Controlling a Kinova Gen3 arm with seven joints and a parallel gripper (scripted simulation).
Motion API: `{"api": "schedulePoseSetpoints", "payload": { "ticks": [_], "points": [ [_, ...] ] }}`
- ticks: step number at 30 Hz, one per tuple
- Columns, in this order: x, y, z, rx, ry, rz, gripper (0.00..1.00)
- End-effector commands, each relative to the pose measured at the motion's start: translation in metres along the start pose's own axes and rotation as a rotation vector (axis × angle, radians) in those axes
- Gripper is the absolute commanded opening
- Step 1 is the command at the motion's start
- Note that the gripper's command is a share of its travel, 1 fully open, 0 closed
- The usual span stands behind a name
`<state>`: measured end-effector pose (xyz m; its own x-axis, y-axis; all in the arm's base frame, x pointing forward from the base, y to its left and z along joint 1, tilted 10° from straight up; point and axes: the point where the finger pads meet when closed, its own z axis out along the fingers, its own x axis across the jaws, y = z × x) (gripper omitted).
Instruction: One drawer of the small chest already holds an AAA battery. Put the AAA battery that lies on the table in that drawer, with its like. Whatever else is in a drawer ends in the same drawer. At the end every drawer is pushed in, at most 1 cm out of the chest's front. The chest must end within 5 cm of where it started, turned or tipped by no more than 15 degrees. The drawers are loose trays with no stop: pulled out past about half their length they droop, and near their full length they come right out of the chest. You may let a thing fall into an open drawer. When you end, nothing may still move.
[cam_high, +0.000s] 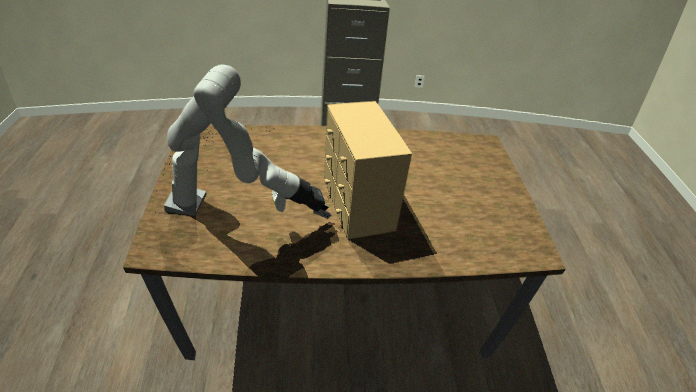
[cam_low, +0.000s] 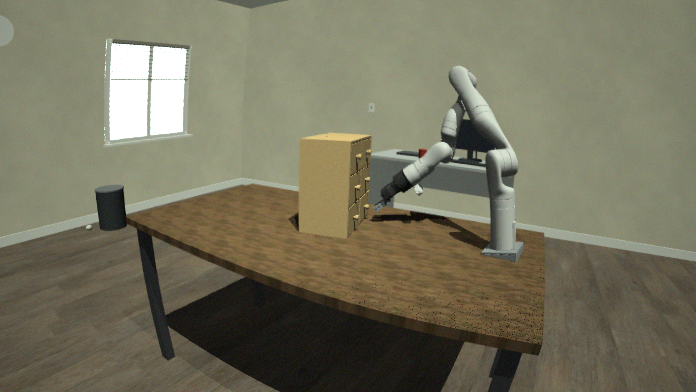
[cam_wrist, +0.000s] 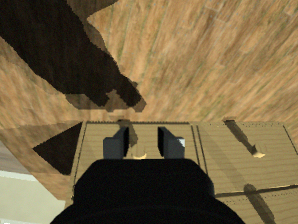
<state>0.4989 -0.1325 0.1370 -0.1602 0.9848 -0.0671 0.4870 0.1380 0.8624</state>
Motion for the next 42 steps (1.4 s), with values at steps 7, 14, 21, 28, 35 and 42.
{"api": "schedulePoseSetpoints", "payload": {
  "ticks": [7, 14, 21, 28, 35, 42],
  "points": [
    [-0.004, -0.008, -0.01, 0.003, -0.008, 0.007, 0.67],
    [-0.004, -0.008, -0.012, 0.003, -0.008, 0.007, 0.67],
    [-0.004, -0.005, -0.025, 0.003, -0.008, 0.007, 0.67],
    [-0.004, 0.003, -0.057, 0.003, -0.008, 0.007, 0.67],
    [-0.004, 0.009, -0.081, 0.003, -0.008, 0.007, 0.67],
    [-0.003, 0.011, -0.09, 0.003, -0.008, 0.007, 0.67]
  ]
}}
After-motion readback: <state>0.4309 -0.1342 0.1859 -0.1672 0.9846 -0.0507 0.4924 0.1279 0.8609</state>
